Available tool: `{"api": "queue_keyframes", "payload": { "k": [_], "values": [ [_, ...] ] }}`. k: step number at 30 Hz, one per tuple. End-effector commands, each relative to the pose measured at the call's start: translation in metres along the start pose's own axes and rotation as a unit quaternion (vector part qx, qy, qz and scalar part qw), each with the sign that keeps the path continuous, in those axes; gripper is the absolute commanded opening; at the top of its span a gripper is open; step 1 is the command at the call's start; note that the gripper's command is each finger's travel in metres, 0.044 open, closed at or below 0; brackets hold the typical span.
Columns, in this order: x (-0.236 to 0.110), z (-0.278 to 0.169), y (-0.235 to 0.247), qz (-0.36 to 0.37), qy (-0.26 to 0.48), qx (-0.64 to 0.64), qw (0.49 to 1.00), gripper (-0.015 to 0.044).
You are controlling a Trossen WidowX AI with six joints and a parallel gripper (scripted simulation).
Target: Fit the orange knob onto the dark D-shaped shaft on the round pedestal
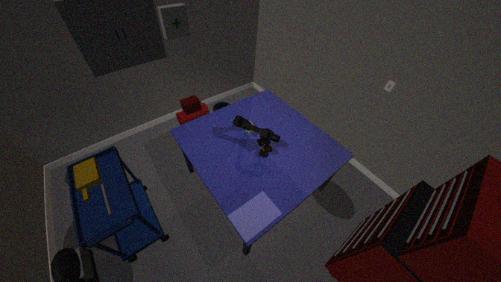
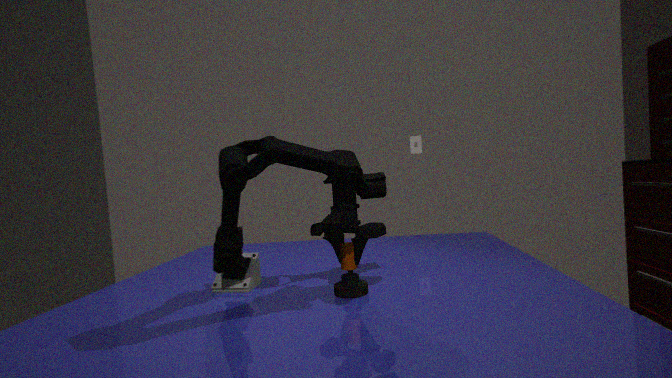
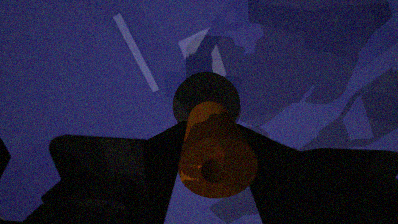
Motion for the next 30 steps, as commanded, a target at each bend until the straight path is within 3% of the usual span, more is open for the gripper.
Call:
{"api": "queue_keyframes", "payload": {
  "k": [1, 11, 30],
  "values": [
    [-0.0032, 0.0022, -0.0003, 0.0, 0.001, 0.003, 1.0, 0.0],
    [-0.0038, 0.0023, 0.0023, 0.0, 0.001, 0.108, 0.994, 0.0],
    [-0.003, 0.0026, 0.0005, 0.0, 0.001, 0.108, 0.994, 0.0]
  ]
}}
Point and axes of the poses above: the point midway between the two fingers, 35 mm back from their tips, its own x axis out along the fingers, its own y axis across the jaws, z = x × y, the point moved 8 cm from there along -x, back along the fingers, and after that the axes turned 12 degrees about -x, right-handed, at the moved point
